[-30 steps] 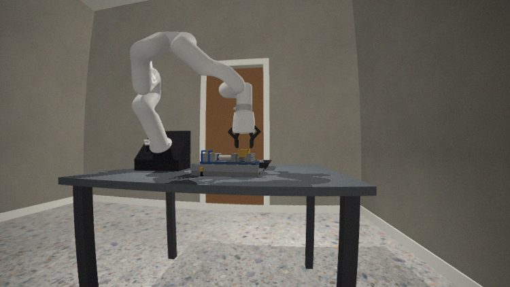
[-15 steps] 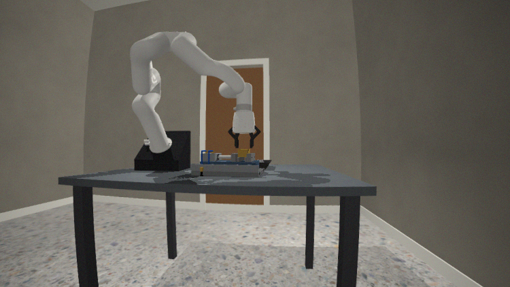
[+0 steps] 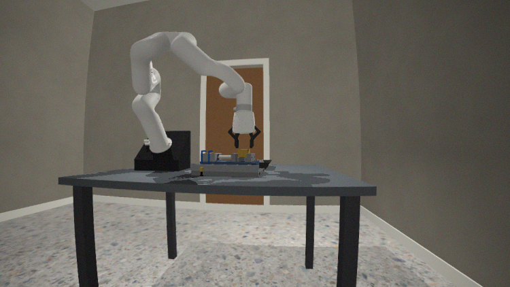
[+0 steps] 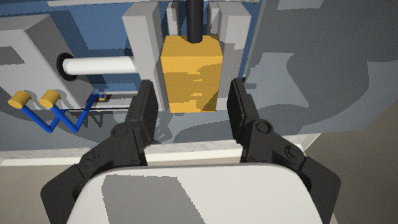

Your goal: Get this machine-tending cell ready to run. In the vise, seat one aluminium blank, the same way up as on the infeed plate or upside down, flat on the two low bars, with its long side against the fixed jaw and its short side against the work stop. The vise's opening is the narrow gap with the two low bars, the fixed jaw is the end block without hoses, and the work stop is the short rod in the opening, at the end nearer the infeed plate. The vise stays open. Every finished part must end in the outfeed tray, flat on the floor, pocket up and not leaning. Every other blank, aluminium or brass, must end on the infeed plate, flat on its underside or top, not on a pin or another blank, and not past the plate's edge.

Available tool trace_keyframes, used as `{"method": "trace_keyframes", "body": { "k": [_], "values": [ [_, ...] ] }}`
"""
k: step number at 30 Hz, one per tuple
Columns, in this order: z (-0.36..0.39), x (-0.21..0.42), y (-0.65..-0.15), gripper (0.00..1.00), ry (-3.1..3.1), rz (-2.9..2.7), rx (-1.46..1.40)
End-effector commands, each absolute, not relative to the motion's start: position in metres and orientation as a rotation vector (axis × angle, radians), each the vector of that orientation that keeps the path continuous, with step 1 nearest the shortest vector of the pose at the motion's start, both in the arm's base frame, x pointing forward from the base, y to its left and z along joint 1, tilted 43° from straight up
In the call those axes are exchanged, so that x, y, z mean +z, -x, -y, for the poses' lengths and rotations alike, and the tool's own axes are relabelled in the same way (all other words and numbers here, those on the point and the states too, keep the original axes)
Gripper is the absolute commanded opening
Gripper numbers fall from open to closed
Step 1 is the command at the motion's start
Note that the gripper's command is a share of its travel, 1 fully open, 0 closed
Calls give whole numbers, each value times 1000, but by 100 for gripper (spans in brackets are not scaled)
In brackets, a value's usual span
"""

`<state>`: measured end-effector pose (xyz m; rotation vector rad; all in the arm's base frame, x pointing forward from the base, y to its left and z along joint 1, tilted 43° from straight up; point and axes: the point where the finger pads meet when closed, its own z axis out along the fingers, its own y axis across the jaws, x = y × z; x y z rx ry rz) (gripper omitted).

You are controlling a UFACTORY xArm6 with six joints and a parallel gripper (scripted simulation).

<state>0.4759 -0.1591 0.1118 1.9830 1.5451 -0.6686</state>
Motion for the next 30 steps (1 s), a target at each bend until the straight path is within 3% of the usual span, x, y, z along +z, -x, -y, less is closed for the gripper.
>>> {"method": "trace_keyframes", "body": {
  "k": [1, 30],
  "values": [
    [159, 113, -477, 69, -1982, -1545, -664],
    [166, 104, -477, 69, -1982, -1545, -664]
  ]
}}
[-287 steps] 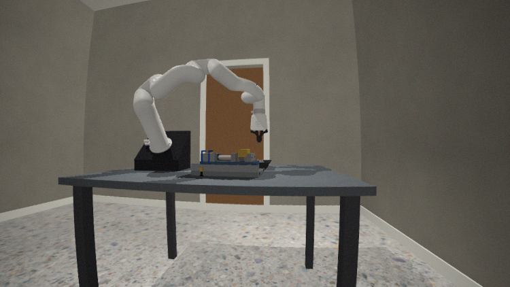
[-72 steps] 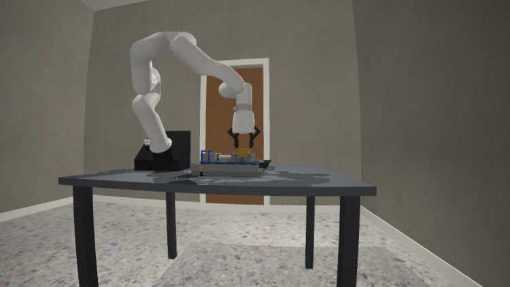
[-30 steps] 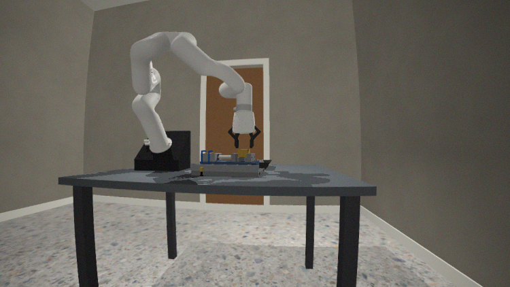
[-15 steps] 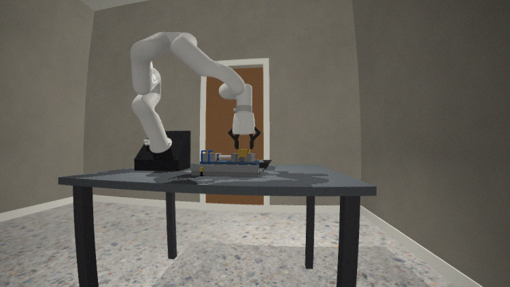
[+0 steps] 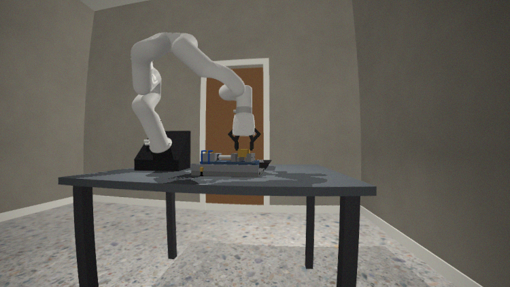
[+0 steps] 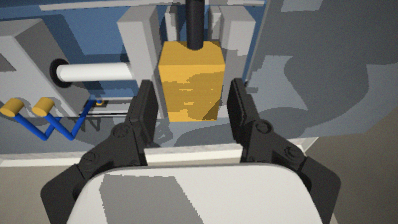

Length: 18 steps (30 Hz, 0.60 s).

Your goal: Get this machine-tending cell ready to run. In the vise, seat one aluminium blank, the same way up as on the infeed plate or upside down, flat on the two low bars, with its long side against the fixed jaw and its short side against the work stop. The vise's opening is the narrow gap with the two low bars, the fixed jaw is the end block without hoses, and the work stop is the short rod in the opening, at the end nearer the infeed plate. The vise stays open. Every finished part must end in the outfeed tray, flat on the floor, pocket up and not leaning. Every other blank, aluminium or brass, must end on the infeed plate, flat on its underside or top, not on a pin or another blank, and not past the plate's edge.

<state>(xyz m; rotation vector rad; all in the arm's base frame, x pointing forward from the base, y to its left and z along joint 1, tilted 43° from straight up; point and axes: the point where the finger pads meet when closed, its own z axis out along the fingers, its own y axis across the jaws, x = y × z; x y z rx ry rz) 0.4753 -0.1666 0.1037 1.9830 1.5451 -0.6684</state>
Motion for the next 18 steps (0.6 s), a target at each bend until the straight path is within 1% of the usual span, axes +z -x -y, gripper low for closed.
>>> {"method": "trace_keyframes", "body": {
  "k": [1, 18],
  "values": [
    [167, 104, -477, 69, -1982, -1545, -664],
    [169, 102, -476, 69, -1982, -1545, -664]
  ]
}}
